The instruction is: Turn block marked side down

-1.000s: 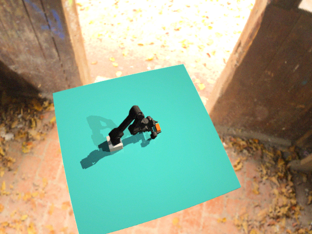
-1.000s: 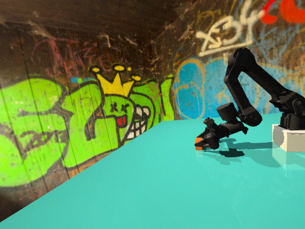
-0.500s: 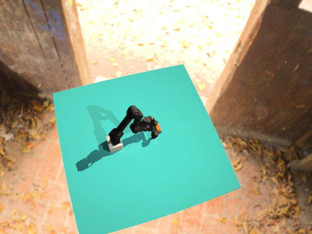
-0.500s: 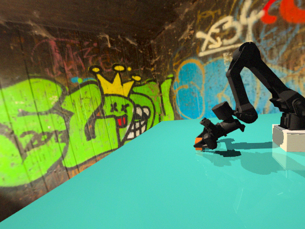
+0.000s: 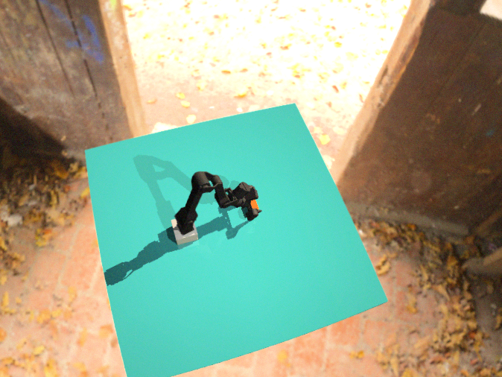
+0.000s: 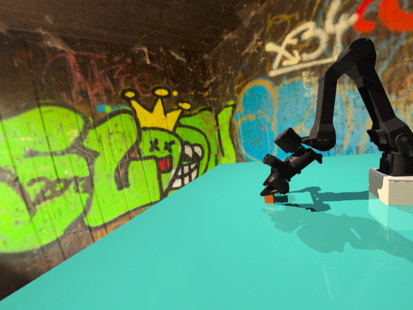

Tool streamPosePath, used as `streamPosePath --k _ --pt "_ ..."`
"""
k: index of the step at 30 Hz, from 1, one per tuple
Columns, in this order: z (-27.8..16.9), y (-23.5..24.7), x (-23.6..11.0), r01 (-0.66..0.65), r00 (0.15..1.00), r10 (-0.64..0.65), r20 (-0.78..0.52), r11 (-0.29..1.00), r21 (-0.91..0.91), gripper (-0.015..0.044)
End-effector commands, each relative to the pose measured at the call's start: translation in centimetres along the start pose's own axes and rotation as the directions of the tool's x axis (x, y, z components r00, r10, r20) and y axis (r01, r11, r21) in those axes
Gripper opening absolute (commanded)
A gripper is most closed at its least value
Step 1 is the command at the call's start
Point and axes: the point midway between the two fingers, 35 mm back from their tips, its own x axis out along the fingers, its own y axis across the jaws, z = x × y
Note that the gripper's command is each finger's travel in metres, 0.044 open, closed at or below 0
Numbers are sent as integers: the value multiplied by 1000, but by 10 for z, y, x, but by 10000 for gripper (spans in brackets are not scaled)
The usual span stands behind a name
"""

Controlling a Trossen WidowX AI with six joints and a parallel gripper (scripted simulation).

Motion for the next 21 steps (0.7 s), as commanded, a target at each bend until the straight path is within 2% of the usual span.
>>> streamPosePath --k 1,4,21 --pt "28 -1 -54 -15 974 20 -224 1000 22 440" --pt "19 -3 -60 -10 961 15 -277 1000 19 440" --pt "19 -3 -60 -10 961 15 -277 1000 19 440"
